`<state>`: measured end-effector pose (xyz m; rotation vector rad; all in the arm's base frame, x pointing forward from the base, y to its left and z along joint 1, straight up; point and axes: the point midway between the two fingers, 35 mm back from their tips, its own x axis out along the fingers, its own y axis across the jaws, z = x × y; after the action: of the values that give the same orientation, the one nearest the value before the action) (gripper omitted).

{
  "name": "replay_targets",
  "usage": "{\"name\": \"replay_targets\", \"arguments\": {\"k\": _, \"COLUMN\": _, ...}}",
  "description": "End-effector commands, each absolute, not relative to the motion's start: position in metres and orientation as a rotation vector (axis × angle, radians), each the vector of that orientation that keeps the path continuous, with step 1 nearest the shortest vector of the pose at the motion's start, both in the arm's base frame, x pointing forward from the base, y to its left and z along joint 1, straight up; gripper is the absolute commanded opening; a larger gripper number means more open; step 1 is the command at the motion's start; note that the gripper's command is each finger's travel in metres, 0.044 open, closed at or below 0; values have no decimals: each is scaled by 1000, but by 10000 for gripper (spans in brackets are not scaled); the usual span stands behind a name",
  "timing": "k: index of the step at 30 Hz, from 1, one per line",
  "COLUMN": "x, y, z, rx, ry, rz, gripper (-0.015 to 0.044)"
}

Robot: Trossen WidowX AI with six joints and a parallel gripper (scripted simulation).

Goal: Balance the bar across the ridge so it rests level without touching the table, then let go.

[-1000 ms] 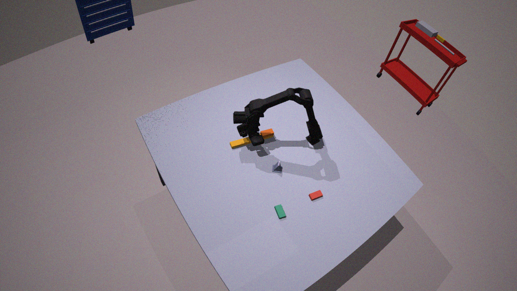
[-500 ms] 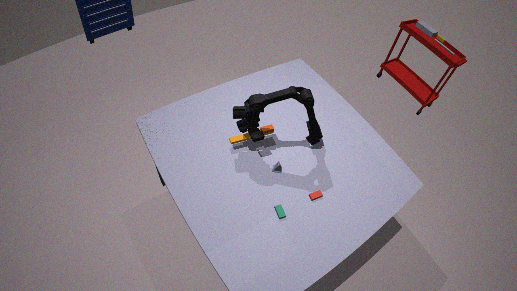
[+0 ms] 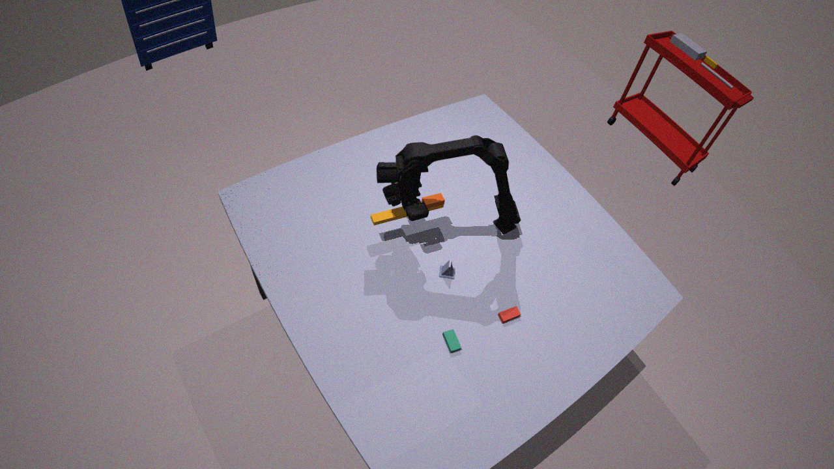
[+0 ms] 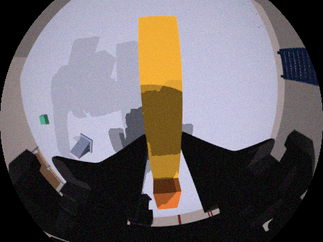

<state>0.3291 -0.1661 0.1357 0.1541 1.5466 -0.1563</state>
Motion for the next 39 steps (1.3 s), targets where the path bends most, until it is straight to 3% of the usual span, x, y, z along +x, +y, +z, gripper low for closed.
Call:
{"name": "replay_targets", "arguments": {"k": 1, "x": 328, "y": -166, "z": 154, "rx": 142, "ry": 1531, "rz": -163, "gripper": 0}}
{"name": "replay_targets", "arguments": {"k": 9, "x": 328, "y": -163, "z": 160, "rx": 147, "ry": 1530, "rz": -167, "gripper": 0}}
{"name": "replay_targets", "arguments": {"k": 39, "x": 345, "y": -47, "z": 161, "rx": 380, "ry": 1502, "rz": -374, "gripper": 0}}
